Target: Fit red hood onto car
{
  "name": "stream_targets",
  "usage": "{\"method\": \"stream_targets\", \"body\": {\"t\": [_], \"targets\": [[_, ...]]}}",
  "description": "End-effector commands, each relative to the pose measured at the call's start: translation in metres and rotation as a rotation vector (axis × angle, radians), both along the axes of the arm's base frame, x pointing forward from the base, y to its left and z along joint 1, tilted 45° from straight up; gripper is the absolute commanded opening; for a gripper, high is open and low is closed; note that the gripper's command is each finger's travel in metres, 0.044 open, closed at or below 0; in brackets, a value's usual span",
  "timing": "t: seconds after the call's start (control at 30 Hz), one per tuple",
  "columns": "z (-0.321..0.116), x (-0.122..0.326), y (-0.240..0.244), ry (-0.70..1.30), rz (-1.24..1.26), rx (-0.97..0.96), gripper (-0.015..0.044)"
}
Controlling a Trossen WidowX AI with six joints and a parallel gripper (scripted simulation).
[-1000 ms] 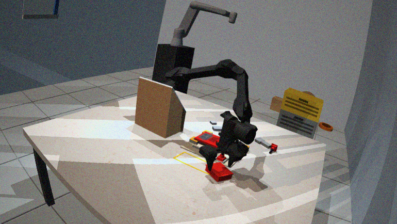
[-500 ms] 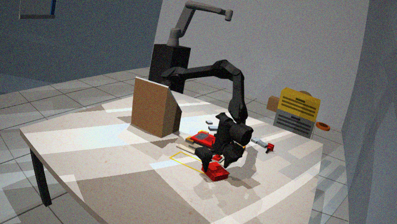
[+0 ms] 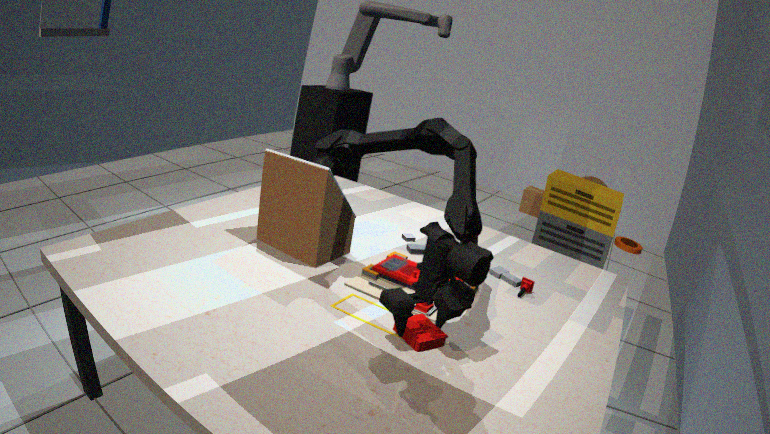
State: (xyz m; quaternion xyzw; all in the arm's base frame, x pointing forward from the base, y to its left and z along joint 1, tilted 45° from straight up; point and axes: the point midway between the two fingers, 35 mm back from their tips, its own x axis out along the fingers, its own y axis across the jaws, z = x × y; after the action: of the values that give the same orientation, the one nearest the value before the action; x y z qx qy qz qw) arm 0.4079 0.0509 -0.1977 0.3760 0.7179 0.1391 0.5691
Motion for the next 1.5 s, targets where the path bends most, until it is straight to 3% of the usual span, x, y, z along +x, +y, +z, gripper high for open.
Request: {"method": "stream_targets", "body": {"t": [0.0,0.23,0.37,0.67,1.03,1.47], "targets": [[-0.001,0.0,0.002,0.0,-0.004,0.004,0.044],[-0.003,0.0,0.004,0.0,-0.004,0.004,0.044],[-0.003,0.0,0.003,0.0,0.0,0.0,0.0335],[-0.003,0.0,0.003,0.0,0.0,0.0,0.0275],[0.005,0.0,-0.004,0.0,0.0,0.0,0.0],[0.026,0.003,-0.026,0.0,0.0,-0.001,0.0]]}}
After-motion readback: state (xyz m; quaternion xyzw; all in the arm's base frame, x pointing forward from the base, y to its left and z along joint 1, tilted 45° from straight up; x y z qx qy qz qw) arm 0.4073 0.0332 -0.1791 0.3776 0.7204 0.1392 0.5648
